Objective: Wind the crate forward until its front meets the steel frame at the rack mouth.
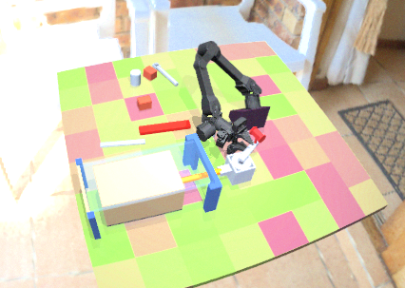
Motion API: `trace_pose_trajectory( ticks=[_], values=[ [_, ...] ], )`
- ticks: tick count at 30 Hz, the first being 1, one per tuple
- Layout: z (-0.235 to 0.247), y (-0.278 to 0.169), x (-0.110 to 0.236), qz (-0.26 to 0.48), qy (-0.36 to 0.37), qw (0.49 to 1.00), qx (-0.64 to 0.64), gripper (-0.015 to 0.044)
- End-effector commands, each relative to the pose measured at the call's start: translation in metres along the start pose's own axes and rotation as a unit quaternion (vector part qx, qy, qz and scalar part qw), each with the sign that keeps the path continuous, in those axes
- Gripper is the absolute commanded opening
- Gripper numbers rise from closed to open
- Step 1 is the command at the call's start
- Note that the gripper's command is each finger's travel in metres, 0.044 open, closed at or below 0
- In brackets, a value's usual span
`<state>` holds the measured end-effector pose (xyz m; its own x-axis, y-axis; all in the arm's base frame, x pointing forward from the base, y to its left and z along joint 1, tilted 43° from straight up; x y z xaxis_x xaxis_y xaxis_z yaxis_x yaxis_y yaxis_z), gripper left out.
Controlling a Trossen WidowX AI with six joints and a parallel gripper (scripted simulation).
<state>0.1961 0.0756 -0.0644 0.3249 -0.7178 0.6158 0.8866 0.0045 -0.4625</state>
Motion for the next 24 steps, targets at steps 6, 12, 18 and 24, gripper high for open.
trace_pose_trajectory(
  ticks=[6,12,18,24],
  values=[
    [-0.0006,0.0004,-0.0001,-0.002,-0.005,1.000,0.001,0.0240],
    [-0.0006,0.0004,-0.0001,-0.002,-0.005,1.000,0.001,0.0240],
    [-0.0006,0.0004,-0.0001,-0.002,-0.005,1.000,0.001,0.0240],
    [0.0031,-0.0025,0.0000,0.000,0.000,1.000,0.000,0.0240]
  ],
)
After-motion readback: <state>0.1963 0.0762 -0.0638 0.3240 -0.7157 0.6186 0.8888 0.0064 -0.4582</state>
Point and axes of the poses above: the point midway between the two fingers, 35 mm back from their tips, its own x axis back along the fingers, its own z axis across the jaws, y = z × x, the point moved 9 cm from there along x, back along the fingers, and after that the axes turned 14 degrees about -x, right-handed, at the moved point
